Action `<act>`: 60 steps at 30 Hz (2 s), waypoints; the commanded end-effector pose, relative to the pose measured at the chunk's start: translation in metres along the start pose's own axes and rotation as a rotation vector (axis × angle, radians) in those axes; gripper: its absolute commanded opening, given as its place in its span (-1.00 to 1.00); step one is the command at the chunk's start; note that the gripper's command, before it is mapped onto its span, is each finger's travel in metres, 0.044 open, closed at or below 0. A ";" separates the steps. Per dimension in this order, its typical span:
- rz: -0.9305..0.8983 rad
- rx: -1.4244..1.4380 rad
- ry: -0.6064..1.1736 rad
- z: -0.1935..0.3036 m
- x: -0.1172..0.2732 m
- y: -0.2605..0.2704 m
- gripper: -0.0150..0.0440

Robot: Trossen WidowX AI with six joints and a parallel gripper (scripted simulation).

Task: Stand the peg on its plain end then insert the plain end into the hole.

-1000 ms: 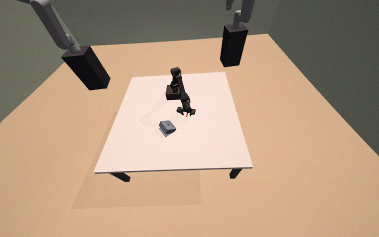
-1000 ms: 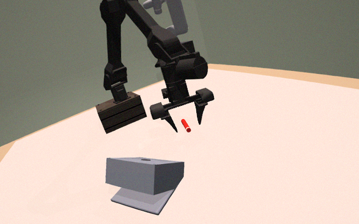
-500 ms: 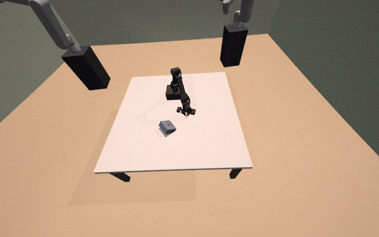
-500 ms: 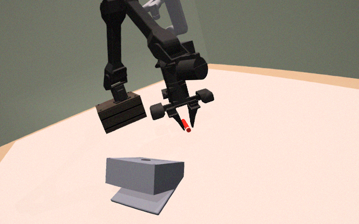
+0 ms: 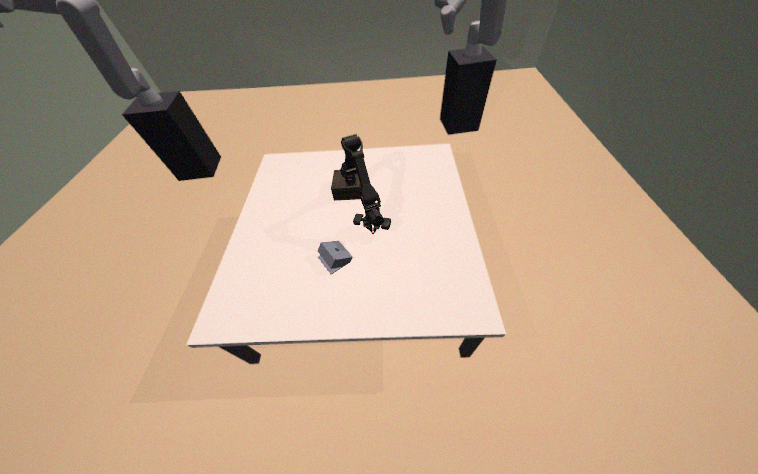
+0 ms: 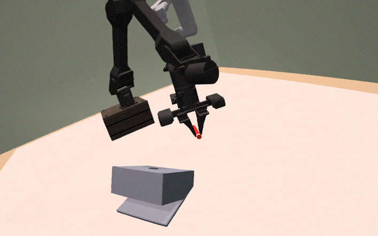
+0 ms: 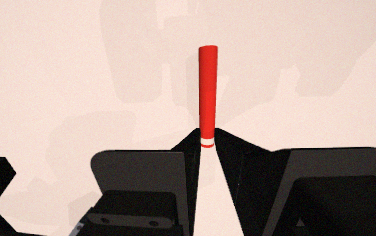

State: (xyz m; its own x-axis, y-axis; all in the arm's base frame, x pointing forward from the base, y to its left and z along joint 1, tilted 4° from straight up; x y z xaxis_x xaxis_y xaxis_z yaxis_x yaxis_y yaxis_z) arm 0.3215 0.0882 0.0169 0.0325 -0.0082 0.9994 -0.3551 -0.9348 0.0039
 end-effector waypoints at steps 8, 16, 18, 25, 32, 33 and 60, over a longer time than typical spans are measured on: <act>-0.003 0.001 0.041 -0.005 0.002 0.000 -0.32; -0.002 0.001 0.128 -0.016 0.008 -0.001 -0.32; -0.002 0.001 0.145 -0.018 0.008 -0.001 -0.32; -0.003 0.002 0.205 -0.026 0.011 -0.001 -0.32; -0.004 0.002 0.265 -0.034 0.013 -0.001 -0.32; -0.004 0.002 0.274 -0.035 0.014 -0.001 -0.32; -0.008 0.004 0.505 -0.067 0.018 -0.002 -0.32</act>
State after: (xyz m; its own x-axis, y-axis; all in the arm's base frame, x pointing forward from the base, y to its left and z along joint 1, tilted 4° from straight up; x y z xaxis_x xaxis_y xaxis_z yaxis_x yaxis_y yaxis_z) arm 0.2647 0.1120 0.0343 -0.3908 0.1621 0.9061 -0.3495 -0.9368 0.0168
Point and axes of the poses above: the point midway between the two fingers, 35 mm back from their tips, its own x axis back along the fingers, its own y axis across the jaws, z = x × y, the point moved 8 cm from there along x, back along the fingers, and after that the axes turned 1 degree about x, right-handed, at the moved point
